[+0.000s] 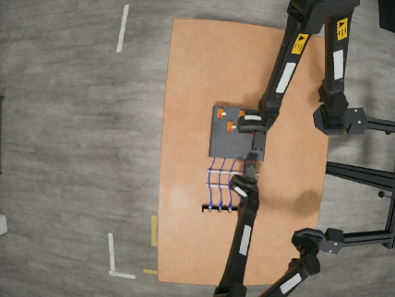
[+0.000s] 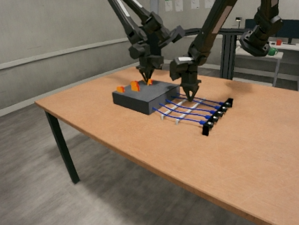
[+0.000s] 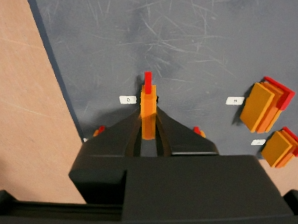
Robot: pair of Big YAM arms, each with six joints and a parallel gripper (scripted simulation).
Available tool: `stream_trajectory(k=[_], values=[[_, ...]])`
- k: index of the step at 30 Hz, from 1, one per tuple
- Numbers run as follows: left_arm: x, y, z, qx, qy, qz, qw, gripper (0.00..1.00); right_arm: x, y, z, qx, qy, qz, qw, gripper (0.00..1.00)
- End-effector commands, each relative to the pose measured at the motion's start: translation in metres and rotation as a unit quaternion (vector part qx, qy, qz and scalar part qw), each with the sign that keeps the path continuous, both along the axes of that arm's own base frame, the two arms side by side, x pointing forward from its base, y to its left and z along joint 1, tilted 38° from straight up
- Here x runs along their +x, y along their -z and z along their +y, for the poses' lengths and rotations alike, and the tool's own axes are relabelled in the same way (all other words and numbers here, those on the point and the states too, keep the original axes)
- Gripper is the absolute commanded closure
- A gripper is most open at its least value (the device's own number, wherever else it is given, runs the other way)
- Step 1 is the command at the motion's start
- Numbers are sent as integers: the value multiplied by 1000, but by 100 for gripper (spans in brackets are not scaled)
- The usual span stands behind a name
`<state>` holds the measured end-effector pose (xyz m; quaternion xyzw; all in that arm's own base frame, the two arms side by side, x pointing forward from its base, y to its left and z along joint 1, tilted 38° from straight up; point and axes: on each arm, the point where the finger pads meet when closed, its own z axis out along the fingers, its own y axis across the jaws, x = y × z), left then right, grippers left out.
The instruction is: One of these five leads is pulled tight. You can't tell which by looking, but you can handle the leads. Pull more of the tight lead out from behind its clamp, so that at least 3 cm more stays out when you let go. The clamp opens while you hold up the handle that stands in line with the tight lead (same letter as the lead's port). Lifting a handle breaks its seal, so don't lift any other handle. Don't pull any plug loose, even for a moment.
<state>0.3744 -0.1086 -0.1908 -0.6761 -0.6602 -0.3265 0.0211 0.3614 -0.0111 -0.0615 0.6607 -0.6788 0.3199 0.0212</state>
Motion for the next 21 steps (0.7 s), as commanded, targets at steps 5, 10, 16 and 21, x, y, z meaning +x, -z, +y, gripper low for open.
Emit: stream_trajectory(k=[5,10,16,21], values=[[-4,-13,-7,-2,-5,-5,1000,100,-1,-11,7,-2,-5,-9,1000,95],[-4,-13,-7,-2,-5,-5,1000,100,-1,-11,7,-2,-5,-9,1000,95],[-9,-6,-4,4,-6,3,1000,100,-1,-11,7,-2,-5,-9,1000,95],[-9,-7,-3,5,-6,3,1000,100,-1,-11,7,-2,-5,-9,1000,95]])
